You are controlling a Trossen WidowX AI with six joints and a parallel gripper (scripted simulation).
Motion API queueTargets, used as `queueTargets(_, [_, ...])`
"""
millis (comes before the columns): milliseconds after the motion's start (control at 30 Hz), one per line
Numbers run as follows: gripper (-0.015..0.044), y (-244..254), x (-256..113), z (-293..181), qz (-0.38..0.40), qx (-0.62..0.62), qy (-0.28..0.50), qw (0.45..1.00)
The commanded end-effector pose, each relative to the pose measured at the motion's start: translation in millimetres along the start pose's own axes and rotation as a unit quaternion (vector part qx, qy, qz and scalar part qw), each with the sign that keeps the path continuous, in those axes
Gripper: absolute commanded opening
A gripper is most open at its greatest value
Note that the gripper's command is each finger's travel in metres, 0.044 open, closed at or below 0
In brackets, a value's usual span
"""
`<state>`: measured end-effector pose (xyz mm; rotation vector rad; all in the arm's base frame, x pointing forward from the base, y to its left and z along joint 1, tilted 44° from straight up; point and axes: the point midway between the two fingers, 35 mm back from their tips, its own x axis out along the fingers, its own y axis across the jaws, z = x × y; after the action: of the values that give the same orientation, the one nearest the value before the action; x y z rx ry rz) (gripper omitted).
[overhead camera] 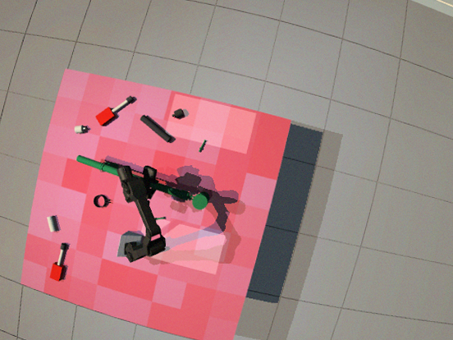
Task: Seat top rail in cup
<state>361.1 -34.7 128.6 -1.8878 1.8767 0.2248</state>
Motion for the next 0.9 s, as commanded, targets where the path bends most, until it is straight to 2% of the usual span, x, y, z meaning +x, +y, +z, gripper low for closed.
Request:
queueTargets(0, [0.0,-0.8,-0.6,-2.3,-0.001,-0.001,0.002,1.0])
queueTargets(867, [0.0,-2.1,-2.1,-4.2,-0.002,-0.003,0.005,1.0])
